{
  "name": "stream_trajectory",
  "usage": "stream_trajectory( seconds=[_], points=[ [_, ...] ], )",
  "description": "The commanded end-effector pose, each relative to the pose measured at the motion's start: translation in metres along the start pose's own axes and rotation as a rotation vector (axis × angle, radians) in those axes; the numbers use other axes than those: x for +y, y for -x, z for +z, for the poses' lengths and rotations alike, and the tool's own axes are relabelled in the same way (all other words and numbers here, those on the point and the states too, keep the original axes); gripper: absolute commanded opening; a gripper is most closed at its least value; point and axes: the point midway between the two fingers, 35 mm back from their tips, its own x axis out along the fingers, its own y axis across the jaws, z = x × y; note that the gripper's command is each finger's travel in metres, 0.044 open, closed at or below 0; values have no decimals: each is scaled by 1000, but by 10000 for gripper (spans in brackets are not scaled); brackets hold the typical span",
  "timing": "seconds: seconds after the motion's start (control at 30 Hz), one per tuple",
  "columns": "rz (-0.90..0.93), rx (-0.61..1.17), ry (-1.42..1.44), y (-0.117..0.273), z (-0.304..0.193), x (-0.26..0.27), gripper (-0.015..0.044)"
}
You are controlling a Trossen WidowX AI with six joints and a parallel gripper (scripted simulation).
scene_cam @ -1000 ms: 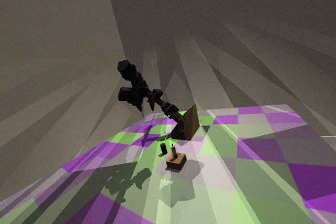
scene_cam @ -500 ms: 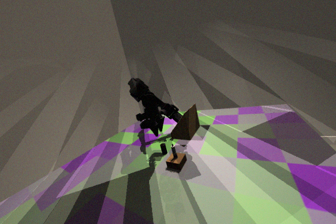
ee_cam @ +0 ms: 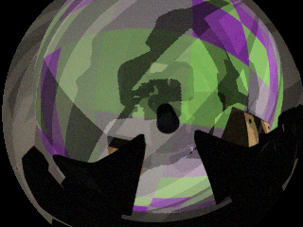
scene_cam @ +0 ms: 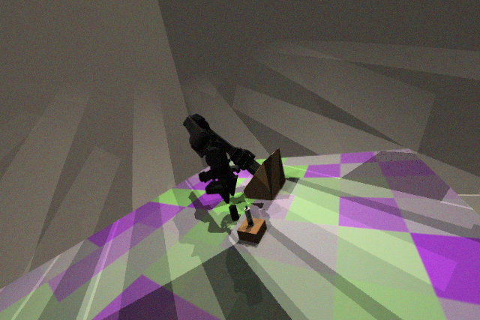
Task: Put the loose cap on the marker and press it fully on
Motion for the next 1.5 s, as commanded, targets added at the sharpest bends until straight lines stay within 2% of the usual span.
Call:
stream_trajectory(
  seconds=[0.0,1.27,1.37,1.47],
  points=[
    [-7,-6,7,-13,1,-1,243],
    [-7,-8,6,-66,2,-1,243],
    [-7,-8,6,-66,2,-1,164],
    [-7,-8,6,-66,2,-1,144]
  ],
)
